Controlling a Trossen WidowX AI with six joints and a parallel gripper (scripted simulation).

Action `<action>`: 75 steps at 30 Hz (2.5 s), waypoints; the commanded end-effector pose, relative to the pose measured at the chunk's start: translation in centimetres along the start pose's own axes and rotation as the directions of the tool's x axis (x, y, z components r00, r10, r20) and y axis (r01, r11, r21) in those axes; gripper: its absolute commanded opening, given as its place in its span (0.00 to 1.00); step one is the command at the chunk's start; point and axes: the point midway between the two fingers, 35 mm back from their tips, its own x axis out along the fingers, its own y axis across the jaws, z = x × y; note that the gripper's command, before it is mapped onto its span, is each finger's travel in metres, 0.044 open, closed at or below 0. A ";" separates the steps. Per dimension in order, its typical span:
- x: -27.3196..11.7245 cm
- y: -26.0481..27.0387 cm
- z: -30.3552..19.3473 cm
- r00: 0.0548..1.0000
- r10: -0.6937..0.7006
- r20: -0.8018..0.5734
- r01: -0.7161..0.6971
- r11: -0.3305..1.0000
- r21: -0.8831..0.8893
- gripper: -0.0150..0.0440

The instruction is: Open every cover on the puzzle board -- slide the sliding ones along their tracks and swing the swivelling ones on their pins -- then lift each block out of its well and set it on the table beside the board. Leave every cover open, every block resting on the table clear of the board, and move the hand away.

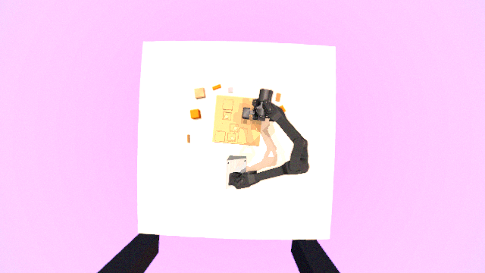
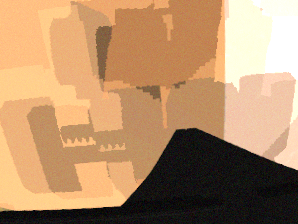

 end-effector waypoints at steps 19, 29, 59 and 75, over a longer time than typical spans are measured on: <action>2.4 -0.1 -0.5 1.000 -0.002 -0.011 0.002 1.000 -0.007 0.25; 3.1 -0.1 -0.6 1.000 -0.003 -0.011 0.003 1.000 -0.007 0.25; 3.1 2.9 -1.2 1.000 -0.001 -0.011 0.001 1.000 -0.008 0.25; 3.1 4.6 -1.2 1.000 0.000 -0.011 0.000 1.000 -0.008 0.25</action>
